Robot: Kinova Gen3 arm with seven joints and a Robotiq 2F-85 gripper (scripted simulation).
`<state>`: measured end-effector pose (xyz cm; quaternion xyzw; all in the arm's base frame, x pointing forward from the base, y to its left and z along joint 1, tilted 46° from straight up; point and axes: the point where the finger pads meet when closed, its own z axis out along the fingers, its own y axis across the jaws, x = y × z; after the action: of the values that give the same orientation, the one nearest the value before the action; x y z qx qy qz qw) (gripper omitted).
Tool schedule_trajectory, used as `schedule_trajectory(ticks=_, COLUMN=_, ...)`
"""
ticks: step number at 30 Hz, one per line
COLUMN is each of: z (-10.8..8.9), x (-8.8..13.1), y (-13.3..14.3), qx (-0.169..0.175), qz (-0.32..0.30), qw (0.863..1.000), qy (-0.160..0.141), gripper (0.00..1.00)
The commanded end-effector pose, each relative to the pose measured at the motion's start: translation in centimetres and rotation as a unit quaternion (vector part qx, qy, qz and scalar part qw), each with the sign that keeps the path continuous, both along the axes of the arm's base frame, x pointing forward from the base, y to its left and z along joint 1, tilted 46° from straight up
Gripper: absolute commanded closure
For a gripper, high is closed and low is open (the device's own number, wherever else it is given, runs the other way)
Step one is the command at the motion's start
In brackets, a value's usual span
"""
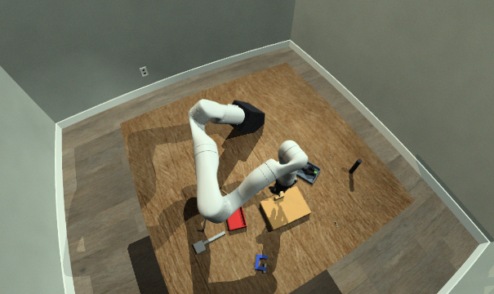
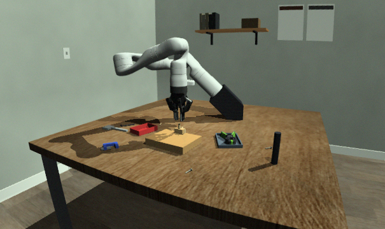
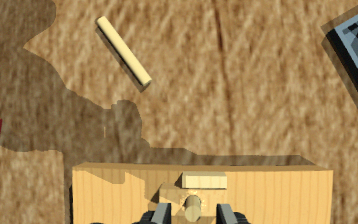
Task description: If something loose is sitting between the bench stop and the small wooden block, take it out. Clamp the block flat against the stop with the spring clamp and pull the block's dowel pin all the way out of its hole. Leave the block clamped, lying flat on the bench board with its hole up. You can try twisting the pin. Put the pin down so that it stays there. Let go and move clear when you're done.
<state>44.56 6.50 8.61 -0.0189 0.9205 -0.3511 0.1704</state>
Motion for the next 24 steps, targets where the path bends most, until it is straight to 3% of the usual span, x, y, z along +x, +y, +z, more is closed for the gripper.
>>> schedule_trajectory(ticks=1, z=0.33, x=-0.12, y=0.33, qx=0.0, qz=0.001, qw=1.0, qy=-0.001, gripper=0.66)
schedule_trajectory(ticks=24, z=1.0, x=-0.43, y=0.94, qx=0.0, qz=0.001, qw=1.0, qy=-0.001, gripper=0.66)
